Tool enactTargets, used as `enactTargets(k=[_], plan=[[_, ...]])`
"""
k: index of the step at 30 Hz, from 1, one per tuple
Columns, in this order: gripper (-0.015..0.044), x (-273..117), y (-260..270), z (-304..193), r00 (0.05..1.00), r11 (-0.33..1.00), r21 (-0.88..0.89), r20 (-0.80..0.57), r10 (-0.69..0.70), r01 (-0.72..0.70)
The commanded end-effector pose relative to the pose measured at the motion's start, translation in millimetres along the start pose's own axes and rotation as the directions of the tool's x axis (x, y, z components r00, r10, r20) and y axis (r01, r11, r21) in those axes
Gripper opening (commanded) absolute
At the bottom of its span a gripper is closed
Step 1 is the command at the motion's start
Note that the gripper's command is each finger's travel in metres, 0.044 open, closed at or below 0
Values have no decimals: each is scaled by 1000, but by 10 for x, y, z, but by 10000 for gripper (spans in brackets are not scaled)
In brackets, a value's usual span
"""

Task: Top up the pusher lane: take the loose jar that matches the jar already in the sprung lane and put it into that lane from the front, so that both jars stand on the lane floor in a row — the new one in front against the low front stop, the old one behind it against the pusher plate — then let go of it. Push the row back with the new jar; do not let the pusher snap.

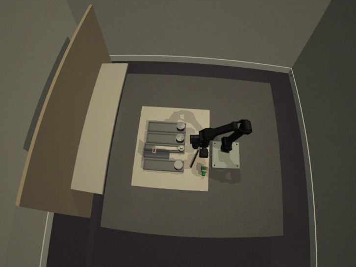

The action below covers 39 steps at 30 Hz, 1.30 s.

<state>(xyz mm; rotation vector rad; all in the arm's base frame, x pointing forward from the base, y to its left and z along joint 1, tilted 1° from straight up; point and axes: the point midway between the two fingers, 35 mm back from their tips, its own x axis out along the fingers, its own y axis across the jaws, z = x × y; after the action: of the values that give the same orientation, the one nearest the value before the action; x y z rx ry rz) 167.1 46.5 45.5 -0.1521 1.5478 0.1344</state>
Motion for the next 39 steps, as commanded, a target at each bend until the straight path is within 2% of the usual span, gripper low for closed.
enactTargets(k=[1,4,9,10,27,32,39], plan=[[157,19,-7,-10,1000,1000,-5,-8,-4,4],[138,19,-7,-10,1000,1000,-5,-8,-4,4],[6,-100,2,10,1000,1000,-5,-7,-4,4],[0,-149,5,16,1000,1000,-5,-7,-4,4],[0,-991,38,-56,1000,1000,-5,-8,-4,4],[0,-1017,41,-36,1000,1000,-5,-8,-4,4],[0,-931,70,264,1000,1000,-7,-5,-4,4]])
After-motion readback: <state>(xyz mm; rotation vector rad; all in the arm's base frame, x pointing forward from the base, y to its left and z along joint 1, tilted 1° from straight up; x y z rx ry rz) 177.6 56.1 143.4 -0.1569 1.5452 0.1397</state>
